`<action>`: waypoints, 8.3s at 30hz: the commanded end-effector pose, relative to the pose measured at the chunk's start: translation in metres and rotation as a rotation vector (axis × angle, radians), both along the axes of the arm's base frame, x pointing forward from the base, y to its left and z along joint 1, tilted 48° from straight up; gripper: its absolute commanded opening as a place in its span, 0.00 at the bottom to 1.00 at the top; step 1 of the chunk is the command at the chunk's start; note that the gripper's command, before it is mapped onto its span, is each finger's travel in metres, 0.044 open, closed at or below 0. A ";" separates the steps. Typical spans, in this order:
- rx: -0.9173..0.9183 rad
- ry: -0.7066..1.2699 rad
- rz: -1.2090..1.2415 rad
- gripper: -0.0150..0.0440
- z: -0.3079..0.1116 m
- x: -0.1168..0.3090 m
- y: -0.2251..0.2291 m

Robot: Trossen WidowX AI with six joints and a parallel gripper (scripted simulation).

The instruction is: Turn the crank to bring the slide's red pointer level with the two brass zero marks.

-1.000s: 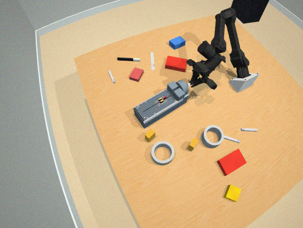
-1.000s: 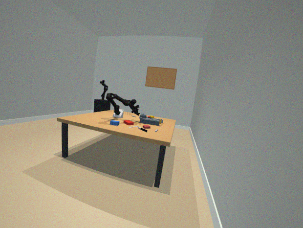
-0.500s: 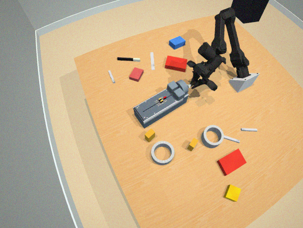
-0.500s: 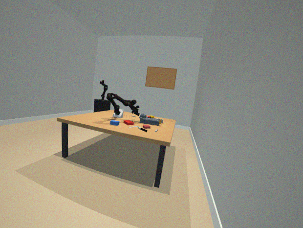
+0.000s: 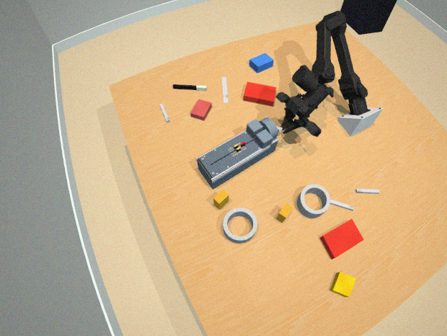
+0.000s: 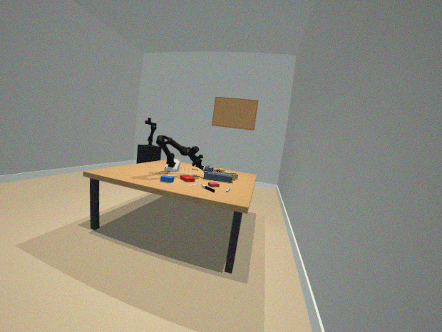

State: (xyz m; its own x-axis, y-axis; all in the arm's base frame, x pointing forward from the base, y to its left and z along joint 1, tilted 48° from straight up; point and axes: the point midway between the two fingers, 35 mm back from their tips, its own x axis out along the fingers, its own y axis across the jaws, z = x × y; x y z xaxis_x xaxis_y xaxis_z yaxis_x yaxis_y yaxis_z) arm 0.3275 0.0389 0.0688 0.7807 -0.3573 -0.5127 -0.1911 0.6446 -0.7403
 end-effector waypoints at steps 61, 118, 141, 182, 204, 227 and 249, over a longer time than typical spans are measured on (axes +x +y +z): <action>-0.006 0.017 0.001 0.25 -0.005 0.012 -0.051; -0.006 0.017 0.001 0.25 0.008 0.014 -0.057; -0.006 0.017 0.001 0.25 0.016 0.015 -0.058; -0.005 0.017 0.001 0.25 0.041 0.013 -0.045; -0.004 0.018 0.001 0.25 0.046 0.007 -0.019; -0.003 0.018 0.001 0.25 0.035 0.002 -0.004; -0.009 0.007 -0.021 0.39 0.037 0.004 -0.008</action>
State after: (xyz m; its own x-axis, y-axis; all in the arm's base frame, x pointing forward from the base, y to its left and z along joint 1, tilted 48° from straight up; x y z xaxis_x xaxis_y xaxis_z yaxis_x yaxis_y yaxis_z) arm 0.3314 0.0307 0.1061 0.7696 -0.3786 -0.5142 -0.1822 0.6417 -0.7451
